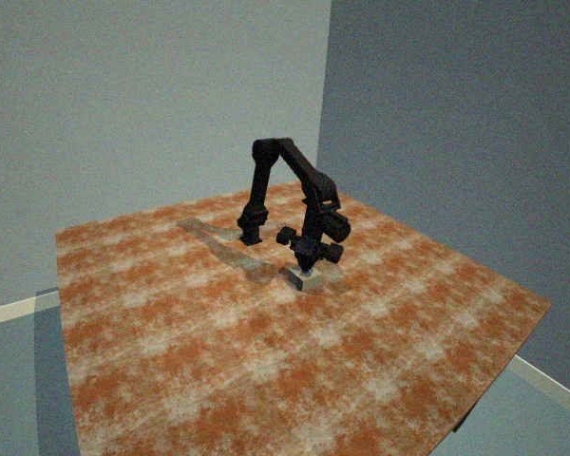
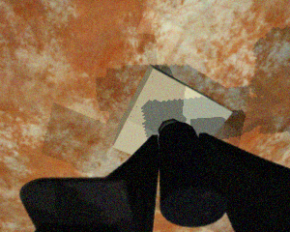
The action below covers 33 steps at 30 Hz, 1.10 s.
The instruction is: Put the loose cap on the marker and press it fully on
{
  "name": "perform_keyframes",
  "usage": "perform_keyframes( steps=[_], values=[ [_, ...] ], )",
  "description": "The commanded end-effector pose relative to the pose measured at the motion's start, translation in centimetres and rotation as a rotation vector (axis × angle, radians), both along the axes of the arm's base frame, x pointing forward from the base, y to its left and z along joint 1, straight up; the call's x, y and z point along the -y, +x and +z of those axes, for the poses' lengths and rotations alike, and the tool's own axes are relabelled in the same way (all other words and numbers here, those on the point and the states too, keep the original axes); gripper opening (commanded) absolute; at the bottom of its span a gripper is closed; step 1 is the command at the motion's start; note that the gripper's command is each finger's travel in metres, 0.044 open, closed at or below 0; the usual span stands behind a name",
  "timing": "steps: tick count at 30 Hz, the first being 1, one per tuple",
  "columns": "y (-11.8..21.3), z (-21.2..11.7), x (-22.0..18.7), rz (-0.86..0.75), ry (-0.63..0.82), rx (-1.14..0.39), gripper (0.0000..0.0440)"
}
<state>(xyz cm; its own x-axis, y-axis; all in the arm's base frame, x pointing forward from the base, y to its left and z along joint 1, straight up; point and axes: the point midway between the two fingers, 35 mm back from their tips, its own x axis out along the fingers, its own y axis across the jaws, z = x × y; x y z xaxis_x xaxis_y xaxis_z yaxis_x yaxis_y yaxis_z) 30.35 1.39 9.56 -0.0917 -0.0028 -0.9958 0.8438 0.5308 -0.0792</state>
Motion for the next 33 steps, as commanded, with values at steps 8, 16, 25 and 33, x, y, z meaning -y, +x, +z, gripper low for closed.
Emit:
perform_keyframes(
  steps=[8, 16, 25, 33],
  values=[
    [-2.3, -0.8, 0.4, 0.010, 0.000, -0.078, 0.0259],
    [-2.3, -0.3, 0.2, 0.020, 0.005, -0.037, 0.0440],
    [-1.7, 2.5, 0.3, 0.019, 0.002, 0.042, 0.0440],
    [-1.5, 4.6, 0.4, 0.021, 0.000, 0.096, 0.0440]
  ],
)
